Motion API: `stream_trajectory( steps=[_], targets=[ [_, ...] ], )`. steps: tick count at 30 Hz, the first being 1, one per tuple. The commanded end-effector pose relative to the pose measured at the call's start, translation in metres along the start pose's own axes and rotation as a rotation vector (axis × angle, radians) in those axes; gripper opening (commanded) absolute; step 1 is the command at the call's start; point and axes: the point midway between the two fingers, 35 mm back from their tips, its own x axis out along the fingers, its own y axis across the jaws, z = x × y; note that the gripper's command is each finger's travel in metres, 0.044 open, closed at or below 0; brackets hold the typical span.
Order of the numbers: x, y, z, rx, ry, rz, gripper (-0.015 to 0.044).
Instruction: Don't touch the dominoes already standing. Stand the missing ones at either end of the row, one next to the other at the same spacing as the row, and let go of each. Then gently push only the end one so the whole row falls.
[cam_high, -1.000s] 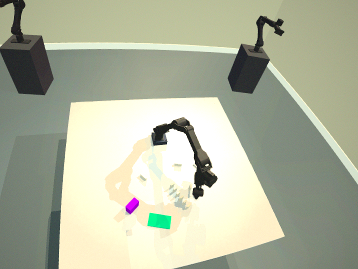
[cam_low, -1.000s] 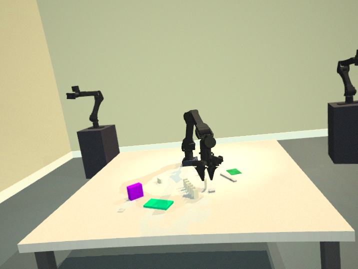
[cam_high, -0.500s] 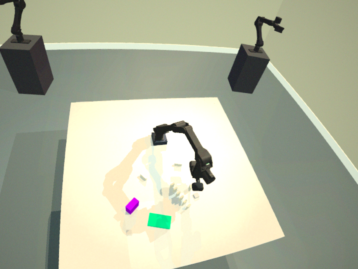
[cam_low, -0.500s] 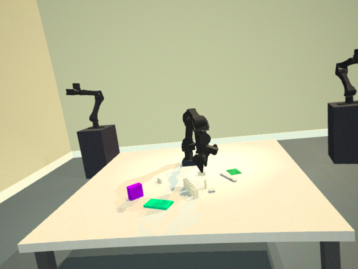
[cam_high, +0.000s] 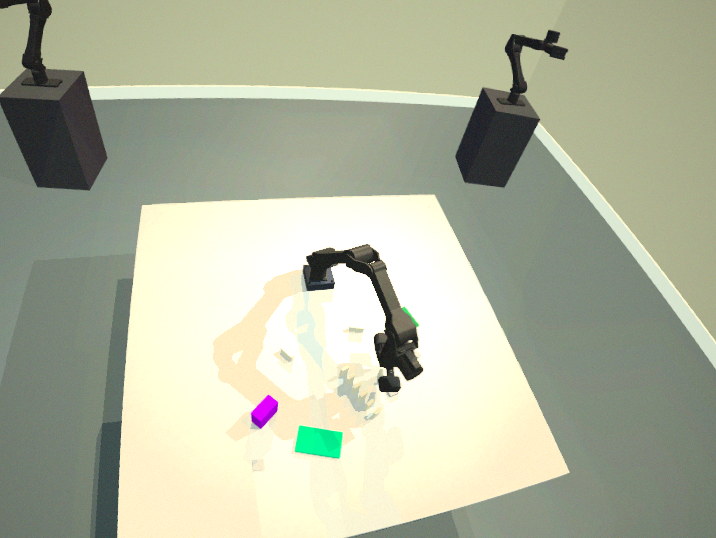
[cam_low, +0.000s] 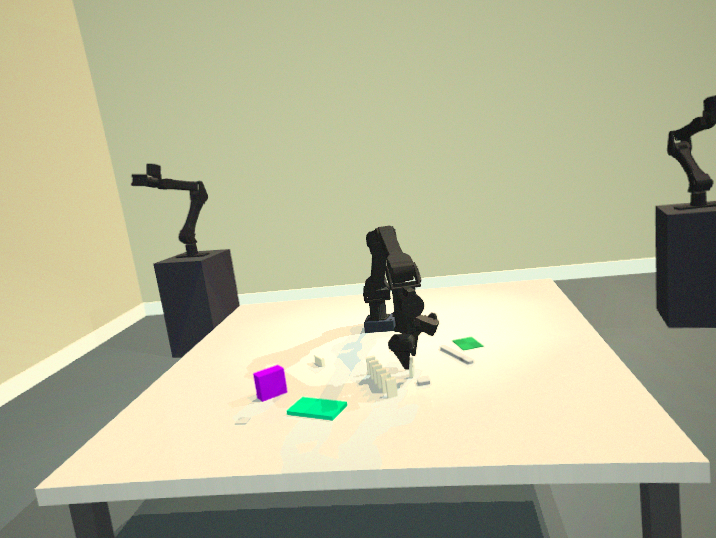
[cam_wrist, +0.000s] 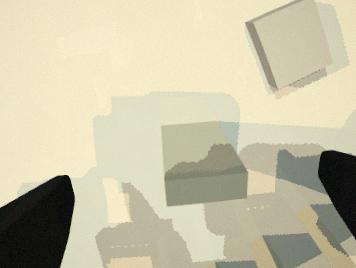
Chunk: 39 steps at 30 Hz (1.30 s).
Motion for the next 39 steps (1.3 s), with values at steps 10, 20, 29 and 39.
stream_trajectory(
  steps=[10,20,29,39],
  targets=[
    [0.017,0.001,0.001,-0.003,-0.004,0.000,0.0440],
    [0.017,0.001,0.001,-0.003,-0.004,0.000,0.0230],
    [0.017,0.001,0.001,-0.003,-0.004,0.000,0.0107],
    [-0.007,-0.004,0.002,0.002,-0.003,-0.003,0.0107]
  ],
)
